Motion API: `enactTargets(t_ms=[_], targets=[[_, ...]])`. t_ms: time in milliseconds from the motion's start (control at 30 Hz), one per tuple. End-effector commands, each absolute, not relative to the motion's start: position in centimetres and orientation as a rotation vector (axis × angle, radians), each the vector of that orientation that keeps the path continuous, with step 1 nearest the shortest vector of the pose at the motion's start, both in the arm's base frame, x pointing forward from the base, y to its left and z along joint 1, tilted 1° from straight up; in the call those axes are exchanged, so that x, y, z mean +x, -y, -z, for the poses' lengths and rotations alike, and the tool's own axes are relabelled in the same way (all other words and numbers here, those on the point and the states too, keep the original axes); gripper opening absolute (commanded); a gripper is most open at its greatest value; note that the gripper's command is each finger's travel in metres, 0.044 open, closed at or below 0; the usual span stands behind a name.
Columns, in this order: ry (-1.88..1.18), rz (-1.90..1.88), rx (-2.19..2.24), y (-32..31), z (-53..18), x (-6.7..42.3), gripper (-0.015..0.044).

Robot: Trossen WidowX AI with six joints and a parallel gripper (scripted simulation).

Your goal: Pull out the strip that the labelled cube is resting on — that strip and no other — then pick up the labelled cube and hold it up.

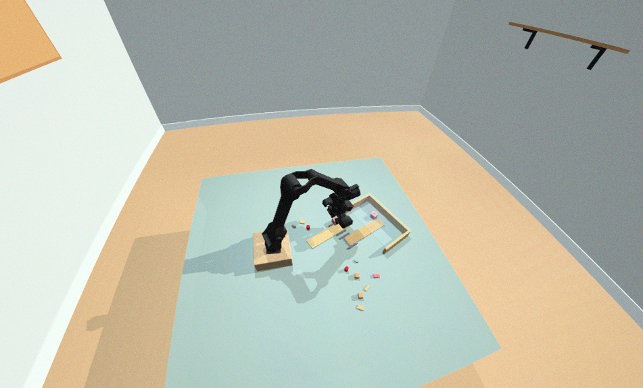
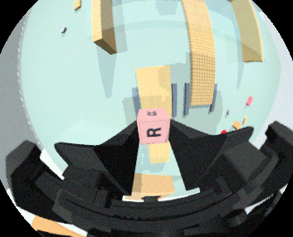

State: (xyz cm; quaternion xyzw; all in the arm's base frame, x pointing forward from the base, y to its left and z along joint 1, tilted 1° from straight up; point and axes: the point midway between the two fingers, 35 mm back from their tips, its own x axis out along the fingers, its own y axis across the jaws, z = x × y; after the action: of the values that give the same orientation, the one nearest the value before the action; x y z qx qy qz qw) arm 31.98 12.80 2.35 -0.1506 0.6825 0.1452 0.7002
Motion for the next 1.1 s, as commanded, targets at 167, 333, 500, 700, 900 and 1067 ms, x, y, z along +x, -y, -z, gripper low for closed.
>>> enactTargets(t_ms=[167,333,500,700,900,1067], targets=[[-1.522,-0.321,-0.331,-11.8,-2.5,29.5,0.0],[-1.523,-0.321,-0.331,-11.3,-2.4,28.2,0.0],[-1.522,-0.321,-0.331,-11.3,-4.9,28.2,0.0],[-1.522,-0.321,-0.331,-11.3,-6.0,28.1,0.0],[-1.522,-0.321,-0.331,-11.3,-6.0,28.1,0.0],[-1.522,-0.321,-0.331,-11.3,-6.0,28.1,0.0]])
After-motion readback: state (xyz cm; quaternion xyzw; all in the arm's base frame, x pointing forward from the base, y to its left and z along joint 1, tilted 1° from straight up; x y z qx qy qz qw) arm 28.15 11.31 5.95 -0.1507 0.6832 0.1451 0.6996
